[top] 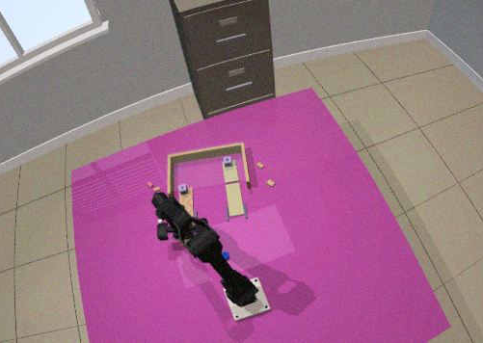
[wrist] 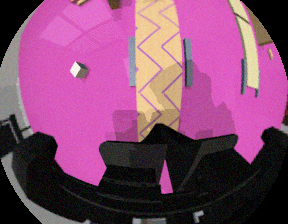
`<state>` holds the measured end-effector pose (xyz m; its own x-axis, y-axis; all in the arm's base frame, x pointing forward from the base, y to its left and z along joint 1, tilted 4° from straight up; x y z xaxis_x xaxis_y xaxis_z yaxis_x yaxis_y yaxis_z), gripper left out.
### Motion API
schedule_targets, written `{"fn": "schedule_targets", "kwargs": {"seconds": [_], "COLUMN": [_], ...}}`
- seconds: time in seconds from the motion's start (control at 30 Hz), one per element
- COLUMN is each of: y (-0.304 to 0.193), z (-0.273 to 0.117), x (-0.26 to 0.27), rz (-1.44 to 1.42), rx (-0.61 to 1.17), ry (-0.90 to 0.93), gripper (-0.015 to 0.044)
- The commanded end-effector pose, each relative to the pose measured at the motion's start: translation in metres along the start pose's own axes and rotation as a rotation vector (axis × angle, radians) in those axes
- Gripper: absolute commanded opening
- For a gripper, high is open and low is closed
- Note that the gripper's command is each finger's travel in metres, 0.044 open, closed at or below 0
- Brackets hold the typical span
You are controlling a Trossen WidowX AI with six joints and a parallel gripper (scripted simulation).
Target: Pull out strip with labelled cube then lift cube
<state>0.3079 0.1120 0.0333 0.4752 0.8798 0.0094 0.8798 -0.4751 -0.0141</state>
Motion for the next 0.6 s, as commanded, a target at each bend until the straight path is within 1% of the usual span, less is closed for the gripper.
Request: {"fn": "schedule_targets", "kwargs": {"seconds": [0.0,0.57], "y": [-0.011,-0.038], "z": [0.005,0.005], "x": [-0.003,-0.009], "rz": [-0.001,-0.001], "rx": [0.023,0.026], "ry": [-0.010,-0.011], "gripper": [0.0000,0.0000]}}
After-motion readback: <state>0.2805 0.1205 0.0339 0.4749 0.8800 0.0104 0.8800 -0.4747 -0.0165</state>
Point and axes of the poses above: the point midway between the two fingers, 35 mm back from their tips, its own z axis out along the fingers, its own x axis across the jaws, y = z × x, the point moved 3 cm from there along -z, back along the fingers, and after that the axes turned 13 degrees about z, right-handed, at the moved point
